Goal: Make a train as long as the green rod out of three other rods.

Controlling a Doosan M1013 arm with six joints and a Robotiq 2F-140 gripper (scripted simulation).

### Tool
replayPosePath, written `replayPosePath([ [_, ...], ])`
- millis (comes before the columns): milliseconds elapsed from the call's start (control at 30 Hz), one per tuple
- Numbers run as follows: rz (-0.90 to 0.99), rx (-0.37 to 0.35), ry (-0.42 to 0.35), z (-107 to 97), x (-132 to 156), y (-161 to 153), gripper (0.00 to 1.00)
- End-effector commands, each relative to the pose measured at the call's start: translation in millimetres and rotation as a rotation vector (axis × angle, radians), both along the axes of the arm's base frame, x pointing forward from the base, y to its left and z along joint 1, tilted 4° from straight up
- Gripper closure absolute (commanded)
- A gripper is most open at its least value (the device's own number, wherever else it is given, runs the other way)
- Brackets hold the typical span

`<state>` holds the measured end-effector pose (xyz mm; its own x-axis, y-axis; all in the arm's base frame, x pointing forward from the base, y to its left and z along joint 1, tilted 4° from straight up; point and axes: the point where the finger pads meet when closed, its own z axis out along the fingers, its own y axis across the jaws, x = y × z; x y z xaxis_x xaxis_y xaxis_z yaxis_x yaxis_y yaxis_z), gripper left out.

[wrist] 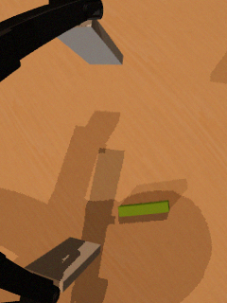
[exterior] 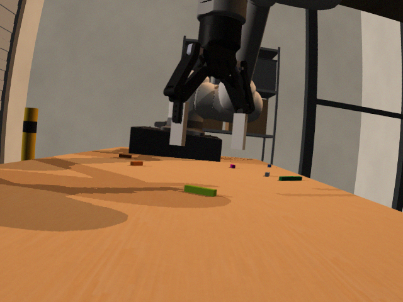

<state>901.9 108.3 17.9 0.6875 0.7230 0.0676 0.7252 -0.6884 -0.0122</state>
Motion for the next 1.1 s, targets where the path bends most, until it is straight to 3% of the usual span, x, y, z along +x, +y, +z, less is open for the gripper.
replayPosePath([
  [0, 0.011, -0.004, 0.001, 1.5, 1.6, 0.6, 0.0],
  [600, 0.017, -0.004, 0.0, 1.9, -0.2, 3.0, 0.0],
  [700, 0.085, -0.008, -0.003, 7.2, -22.2, 31.8, 0.0],
  [767, 0.085, -0.008, -0.003, 7.2, -22.2, 31.8, 0.0],
  [800, 0.132, -0.01, -0.005, 10.5, -37.8, 50.3, 0.0],
  [1067, 0.289, -0.017, -0.013, 20.4, -94.8, 108.1, 0.0],
])
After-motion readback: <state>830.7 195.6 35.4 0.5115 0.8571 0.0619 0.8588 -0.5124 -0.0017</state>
